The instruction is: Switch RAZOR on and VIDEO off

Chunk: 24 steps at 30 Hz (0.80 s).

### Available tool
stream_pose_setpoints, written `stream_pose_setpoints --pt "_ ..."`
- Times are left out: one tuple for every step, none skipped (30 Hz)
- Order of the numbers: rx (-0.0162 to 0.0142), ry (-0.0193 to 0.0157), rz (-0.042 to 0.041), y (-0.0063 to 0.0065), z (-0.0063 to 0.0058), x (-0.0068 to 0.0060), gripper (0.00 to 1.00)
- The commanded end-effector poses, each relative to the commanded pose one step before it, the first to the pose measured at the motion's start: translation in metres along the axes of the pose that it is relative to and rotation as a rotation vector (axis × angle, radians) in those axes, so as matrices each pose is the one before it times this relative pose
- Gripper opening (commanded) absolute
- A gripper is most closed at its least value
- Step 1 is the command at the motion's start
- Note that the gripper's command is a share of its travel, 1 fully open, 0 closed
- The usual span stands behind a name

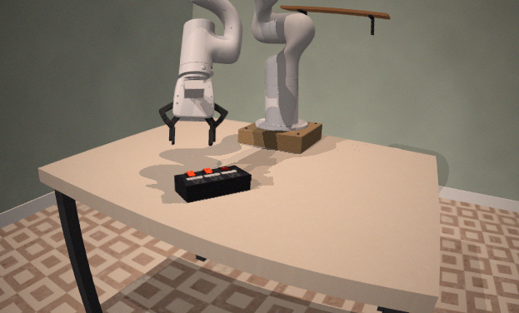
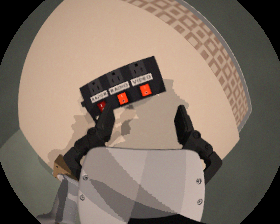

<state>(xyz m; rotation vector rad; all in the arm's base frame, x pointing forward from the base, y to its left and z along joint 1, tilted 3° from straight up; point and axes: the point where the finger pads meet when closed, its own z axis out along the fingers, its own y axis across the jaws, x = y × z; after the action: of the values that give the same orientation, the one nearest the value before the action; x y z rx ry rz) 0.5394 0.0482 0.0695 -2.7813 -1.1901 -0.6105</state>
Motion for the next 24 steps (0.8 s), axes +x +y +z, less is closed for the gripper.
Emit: stream_pose_setpoints --pt "-0.06517 -0.08302 0.10485 0.01171 -0.00470 0.00153 1.00" --pt "0.00000 0.00000 0.00000 0.00000 0.00000 0.00000 1.00" --pt "0.00000 0.00000 0.00000 0.00000 0.00000 0.00000 1.00" --pt "-0.02415 -0.04729 0.07420 0.00254 -0.00552 0.00050 1.00" --pt "0.00000 0.00000 0.00000 0.00000 0.00000 0.00000 1.00" --pt "0.00000 0.00000 0.00000 0.00000 0.00000 0.00000 1.00" --pt "0.00000 0.00000 0.00000 0.00000 0.00000 0.00000 1.00" --pt "0.00000 0.00000 0.00000 0.00000 0.00000 0.00000 1.00" --pt "-0.01812 -0.04741 0.07667 -0.00011 -0.00651 0.00007 1.00" --pt "0.00000 0.00000 0.00000 0.00000 0.00000 0.00000 1.00" --pt "0.00000 0.00000 0.00000 0.00000 0.00000 0.00000 1.00" --pt "0.00000 0.00000 0.00000 0.00000 0.00000 0.00000 1.00" --pt "0.00000 0.00000 0.00000 0.00000 0.00000 0.00000 1.00" --pt "0.00000 0.00000 0.00000 0.00000 0.00000 0.00000 1.00" --pt "0.00000 0.00000 0.00000 0.00000 0.00000 0.00000 1.00" --pt "0.00000 0.00000 0.00000 0.00000 0.00000 0.00000 1.00" --pt "0.00000 0.00000 0.00000 0.00000 0.00000 0.00000 1.00" --pt "0.00000 0.00000 0.00000 0.00000 0.00000 0.00000 1.00" --pt "0.00000 0.00000 0.00000 0.00000 0.00000 0.00000 1.00" --pt "0.00000 0.00000 0.00000 0.00000 0.00000 0.00000 1.00" --pt "-0.01137 -0.04649 0.07620 -0.00276 -0.00727 -0.00063 1.00" --pt "0.00000 0.00000 0.00000 0.00000 0.00000 0.00000 1.00" --pt "0.00000 0.00000 0.00000 0.00000 0.00000 0.00000 1.00" --pt "0.00000 0.00000 0.00000 0.00000 0.00000 0.00000 1.00"
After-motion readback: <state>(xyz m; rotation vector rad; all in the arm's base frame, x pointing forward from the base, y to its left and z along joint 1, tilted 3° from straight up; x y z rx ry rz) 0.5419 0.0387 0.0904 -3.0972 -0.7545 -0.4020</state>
